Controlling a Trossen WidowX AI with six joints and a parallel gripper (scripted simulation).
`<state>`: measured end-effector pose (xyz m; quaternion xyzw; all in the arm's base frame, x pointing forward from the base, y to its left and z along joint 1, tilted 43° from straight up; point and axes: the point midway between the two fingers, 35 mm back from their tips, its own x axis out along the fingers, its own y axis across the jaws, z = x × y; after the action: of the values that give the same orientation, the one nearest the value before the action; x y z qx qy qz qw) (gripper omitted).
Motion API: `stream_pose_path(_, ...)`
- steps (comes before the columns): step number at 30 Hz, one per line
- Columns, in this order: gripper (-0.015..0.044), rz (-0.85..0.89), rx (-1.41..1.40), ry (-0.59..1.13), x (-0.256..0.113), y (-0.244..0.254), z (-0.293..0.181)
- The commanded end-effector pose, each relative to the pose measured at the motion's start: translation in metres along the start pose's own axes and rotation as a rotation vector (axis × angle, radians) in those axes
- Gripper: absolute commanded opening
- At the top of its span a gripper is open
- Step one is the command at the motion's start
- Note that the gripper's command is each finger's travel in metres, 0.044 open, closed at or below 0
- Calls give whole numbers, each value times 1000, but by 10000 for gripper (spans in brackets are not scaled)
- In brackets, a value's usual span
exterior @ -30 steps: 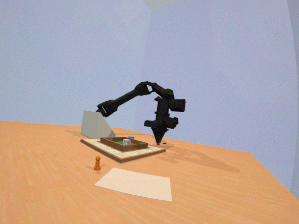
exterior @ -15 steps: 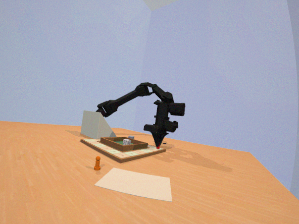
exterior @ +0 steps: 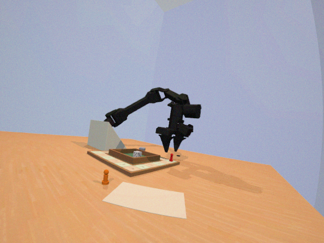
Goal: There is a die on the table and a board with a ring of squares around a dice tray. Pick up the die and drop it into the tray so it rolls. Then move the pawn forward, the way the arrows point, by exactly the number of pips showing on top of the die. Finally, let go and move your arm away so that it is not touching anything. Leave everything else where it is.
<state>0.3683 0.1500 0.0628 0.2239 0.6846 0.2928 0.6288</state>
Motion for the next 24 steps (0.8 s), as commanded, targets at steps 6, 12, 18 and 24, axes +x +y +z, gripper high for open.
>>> stream_pose_path(6,440,-14,-9,-27,-34,-20,-11)
stream_pose_path(12,440,-55,-15,-27,-80,-86,-86)
stream_pose_path(18,440,-52,-15,-31,-93,-105,-121)
stream_pose_path(24,440,-52,-15,-31,-93,-105,-121)
